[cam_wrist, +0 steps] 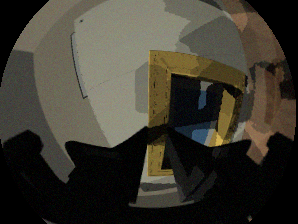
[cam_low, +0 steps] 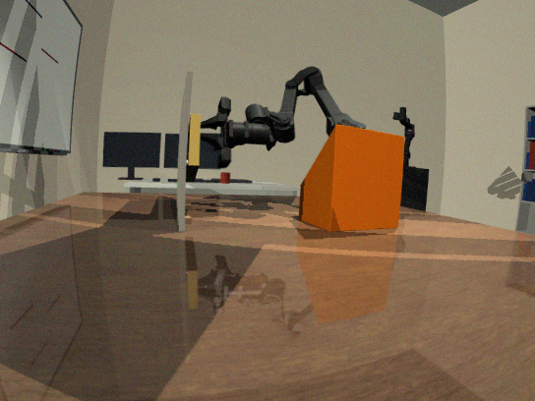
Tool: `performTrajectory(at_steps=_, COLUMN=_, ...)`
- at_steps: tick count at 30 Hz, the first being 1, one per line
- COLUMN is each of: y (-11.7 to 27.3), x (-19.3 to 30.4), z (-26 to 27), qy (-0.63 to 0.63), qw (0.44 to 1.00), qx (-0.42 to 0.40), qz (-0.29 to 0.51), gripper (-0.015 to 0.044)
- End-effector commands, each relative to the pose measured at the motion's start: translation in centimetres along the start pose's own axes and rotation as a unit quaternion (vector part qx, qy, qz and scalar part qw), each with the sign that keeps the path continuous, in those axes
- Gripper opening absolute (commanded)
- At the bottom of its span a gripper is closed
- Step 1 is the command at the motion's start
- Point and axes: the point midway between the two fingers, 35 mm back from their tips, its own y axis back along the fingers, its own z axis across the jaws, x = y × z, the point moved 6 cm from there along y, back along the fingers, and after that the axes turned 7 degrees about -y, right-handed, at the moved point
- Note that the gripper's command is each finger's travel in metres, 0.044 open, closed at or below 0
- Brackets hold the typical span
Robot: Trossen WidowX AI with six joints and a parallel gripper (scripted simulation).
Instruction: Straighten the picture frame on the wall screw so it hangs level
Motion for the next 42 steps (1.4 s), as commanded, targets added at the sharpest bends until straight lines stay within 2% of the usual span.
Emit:
performTrajectory(at_steps=1, y=-0.03, x=0.04, z=0.36, qy=0.004, qw=1.000, qx=-0.004, qz=0.001, gripper=0.0000)
performTrajectory(at_steps=42, y=-0.03, x=0.14, z=0.87, qy=0.004, qw=1.000, qx=-0.004, qz=0.001, gripper=0.0000)
